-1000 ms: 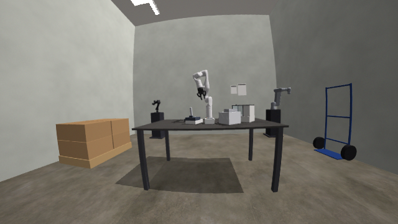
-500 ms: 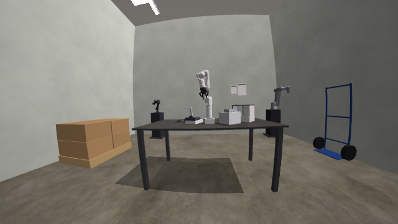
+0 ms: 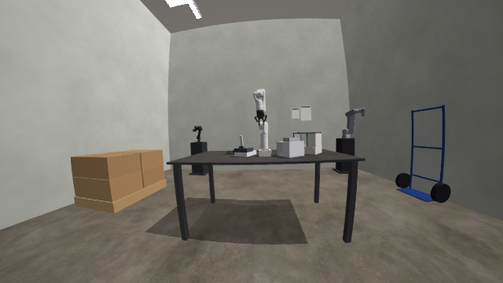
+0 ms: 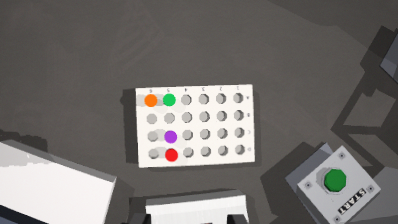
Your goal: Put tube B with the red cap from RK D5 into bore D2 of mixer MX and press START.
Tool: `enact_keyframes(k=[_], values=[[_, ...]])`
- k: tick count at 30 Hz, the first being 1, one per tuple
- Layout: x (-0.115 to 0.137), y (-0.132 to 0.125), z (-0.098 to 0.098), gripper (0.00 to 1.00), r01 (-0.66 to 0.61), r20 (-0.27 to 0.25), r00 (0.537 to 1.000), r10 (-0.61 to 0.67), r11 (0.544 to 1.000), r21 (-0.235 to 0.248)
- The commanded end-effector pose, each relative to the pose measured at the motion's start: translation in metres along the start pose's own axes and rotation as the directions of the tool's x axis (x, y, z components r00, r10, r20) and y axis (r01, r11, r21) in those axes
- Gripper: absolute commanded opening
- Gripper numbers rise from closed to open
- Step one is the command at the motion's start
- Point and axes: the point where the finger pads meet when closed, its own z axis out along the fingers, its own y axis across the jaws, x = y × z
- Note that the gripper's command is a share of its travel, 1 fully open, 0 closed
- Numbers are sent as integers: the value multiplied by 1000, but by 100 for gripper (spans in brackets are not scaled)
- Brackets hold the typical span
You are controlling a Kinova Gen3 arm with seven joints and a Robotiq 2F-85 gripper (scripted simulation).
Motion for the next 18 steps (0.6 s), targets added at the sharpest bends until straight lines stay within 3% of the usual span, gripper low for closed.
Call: enact_keyframes(k=[1, 10, 18], values=[[4, 7, 0, 42, 30, 2, 1000, -30, 999, 24], [16, 25, 0, 42, 103, 0, 995, -104, 991, 82], [16, 25, 0, 42, 103, 0, 995, -104, 991, 82]])
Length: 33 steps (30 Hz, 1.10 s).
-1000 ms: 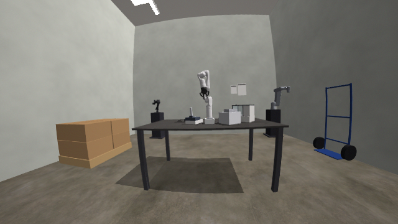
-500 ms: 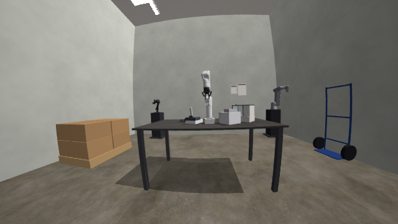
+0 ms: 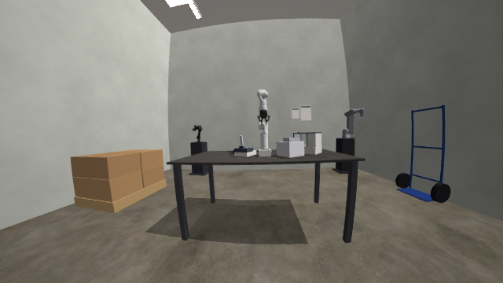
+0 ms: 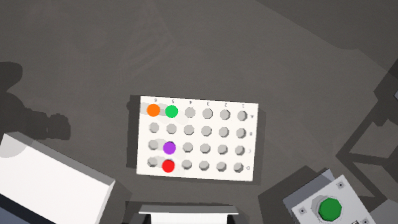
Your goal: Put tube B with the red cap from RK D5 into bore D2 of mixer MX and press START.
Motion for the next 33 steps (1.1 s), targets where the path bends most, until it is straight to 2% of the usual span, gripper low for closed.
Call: enact_keyframes(k=[1, 6, 11, 12, 33], values=[[0, 0, 0, 42, 0, 1, 1000, 0, 1000, 1], [0, 0, 0, 42, 0, 1, 1000, 0, 1000, 0], [0, 1, 16, 42, -52, -191, 980, 51, 999, 0], [0, 1, 20, 42, -56, -207, 977, 55, 998, 0], [0, 4, 83, 42, -56, -207, 977, 55, 998, 0]])
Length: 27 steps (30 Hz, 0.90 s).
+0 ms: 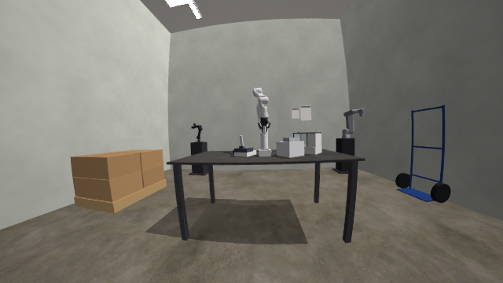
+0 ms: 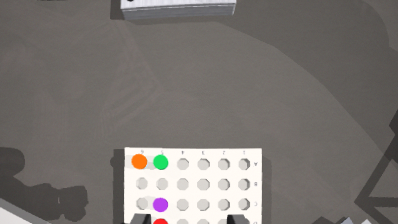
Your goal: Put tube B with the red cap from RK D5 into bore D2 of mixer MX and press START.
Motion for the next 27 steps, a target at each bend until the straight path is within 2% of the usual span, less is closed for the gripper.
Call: enact_keyframes(k=[1, 5, 7, 22, 27], values=[[-3, 1, 13, 42, 0, 2, 1000, 0, 1000, 1], [-6, 1, 26, 42, 0, 2, 1000, 0, 1000, 1], [-6, 1, 26, 42, 0, 2, 1000, 0, 1000, 1], [-16, 3, 75, 42, 0, 2, 1000, 0, 1000, 1], [-18, 4, 84, 42, 0, 2, 1000, 0, 1000, 1]])
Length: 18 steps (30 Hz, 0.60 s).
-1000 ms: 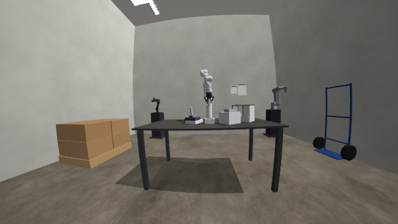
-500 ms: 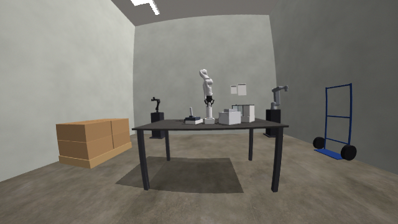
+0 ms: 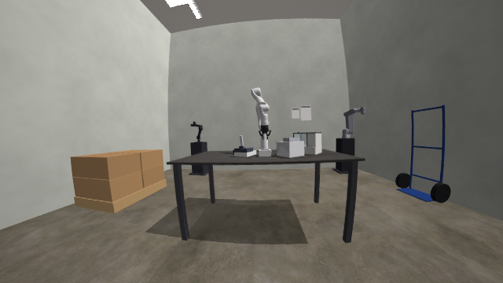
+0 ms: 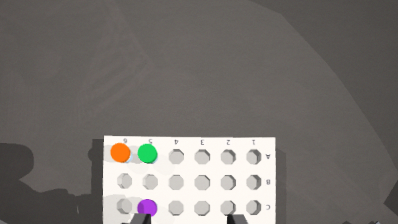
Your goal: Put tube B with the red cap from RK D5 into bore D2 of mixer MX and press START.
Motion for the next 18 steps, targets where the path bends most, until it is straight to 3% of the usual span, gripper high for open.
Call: enact_keyframes(k=[1, 10, 18], values=[[-3, 0, 11, 42, 0, 2, 1000, 0, 1000, 1], [-9, 2, 40, 42, 0, 1, 1000, 0, 1000, 1], [-9, 2, 42, 42, 0, 2, 1000, 0, 1000, 1]])
